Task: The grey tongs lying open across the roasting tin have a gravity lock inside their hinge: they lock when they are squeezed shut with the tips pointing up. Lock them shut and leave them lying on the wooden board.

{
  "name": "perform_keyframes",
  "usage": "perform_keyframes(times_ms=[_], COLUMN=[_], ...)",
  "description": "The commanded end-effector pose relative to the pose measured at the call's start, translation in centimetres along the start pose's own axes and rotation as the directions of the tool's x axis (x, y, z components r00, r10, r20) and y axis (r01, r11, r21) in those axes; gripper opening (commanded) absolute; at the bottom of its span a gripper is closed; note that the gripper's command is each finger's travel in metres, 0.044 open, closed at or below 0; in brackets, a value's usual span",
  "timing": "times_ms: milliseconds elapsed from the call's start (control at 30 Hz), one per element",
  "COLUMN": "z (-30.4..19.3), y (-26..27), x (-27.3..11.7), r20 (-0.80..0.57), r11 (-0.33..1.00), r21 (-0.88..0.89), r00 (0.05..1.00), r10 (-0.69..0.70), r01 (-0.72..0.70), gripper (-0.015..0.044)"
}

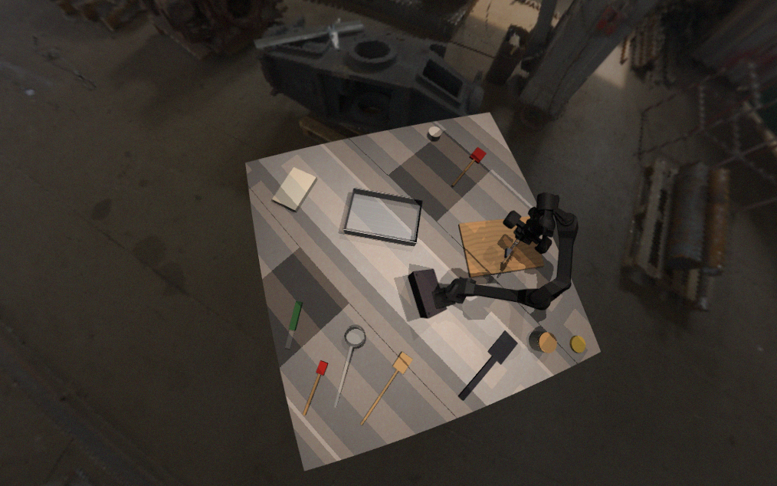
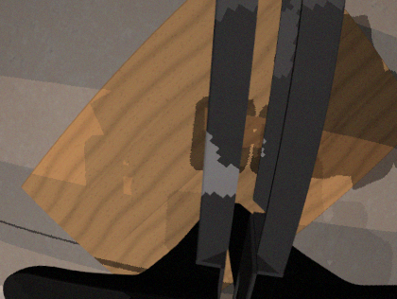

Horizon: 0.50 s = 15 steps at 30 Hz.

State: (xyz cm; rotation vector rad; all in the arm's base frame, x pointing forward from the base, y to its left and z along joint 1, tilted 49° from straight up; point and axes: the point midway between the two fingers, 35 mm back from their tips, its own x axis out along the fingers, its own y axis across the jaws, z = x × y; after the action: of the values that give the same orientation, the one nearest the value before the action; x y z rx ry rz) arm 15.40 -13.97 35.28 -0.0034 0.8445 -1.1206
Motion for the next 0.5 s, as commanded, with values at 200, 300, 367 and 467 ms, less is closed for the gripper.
perform_keyframes(times_ms=[200, 300, 367, 467], z=[0.1, 0.1, 0.1, 0.0], y=[0.0, 0.1, 0.1, 0.2], x=[0.5, 0.9, 1.2, 1.7], r20=[-0.010, -0.018, -0.022, -0.029], r11=[1.000, 1.000, 1.000, 1.000], r21=[0.004, 0.002, 0.001, -0.001], r00=[1.000, 1.000, 1.000, 1.000], r10=[-0.004, -0.004, -0.003, -0.003], r01=[0.004, 0.004, 0.003, 0.003], gripper=[-0.0150, -0.0150, -0.0150, -0.0150])
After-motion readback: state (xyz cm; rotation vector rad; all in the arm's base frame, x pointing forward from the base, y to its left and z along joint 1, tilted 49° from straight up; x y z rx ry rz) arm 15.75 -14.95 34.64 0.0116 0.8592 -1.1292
